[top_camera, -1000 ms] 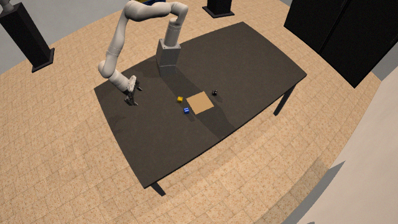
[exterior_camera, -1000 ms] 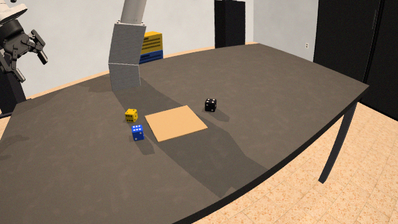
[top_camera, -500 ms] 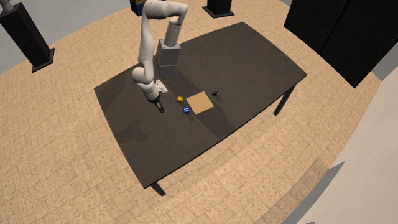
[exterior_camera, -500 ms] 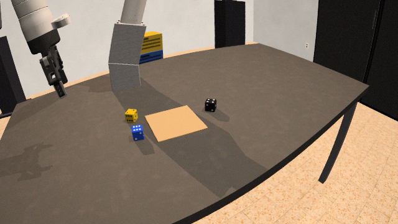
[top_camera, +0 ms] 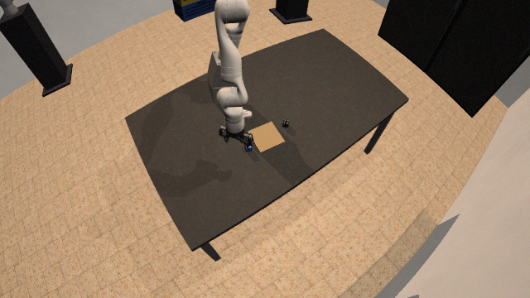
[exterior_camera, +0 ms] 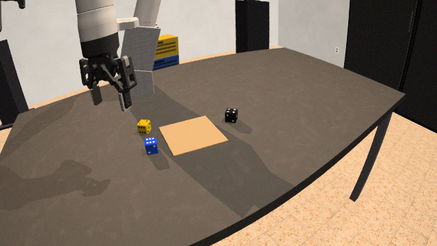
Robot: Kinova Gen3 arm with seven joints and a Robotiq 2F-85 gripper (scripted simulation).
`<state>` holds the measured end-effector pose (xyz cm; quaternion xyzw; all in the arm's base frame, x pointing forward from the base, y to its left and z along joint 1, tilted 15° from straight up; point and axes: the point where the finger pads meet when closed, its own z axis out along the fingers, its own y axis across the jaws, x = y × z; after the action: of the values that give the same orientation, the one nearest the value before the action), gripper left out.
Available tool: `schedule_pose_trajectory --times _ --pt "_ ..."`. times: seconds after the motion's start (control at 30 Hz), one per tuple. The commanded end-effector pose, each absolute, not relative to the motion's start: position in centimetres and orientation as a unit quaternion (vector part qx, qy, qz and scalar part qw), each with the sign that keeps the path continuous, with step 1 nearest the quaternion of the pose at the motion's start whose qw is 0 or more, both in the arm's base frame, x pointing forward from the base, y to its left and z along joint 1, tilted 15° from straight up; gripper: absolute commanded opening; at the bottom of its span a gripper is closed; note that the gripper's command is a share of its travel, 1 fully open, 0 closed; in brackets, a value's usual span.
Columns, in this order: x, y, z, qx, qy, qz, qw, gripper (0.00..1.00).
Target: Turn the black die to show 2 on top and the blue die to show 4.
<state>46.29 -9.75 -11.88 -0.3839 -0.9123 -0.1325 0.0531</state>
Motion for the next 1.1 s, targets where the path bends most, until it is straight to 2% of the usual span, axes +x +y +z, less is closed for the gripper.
schedule_pose_trajectory --times 0.0,1.07 --pt "46.8 -7.5 -11.3 -0.347 -0.928 -0.131 0.045 1.00" --pt "47.4 -5.4 -11.4 -0.297 -0.946 -0.129 0.027 1.00"
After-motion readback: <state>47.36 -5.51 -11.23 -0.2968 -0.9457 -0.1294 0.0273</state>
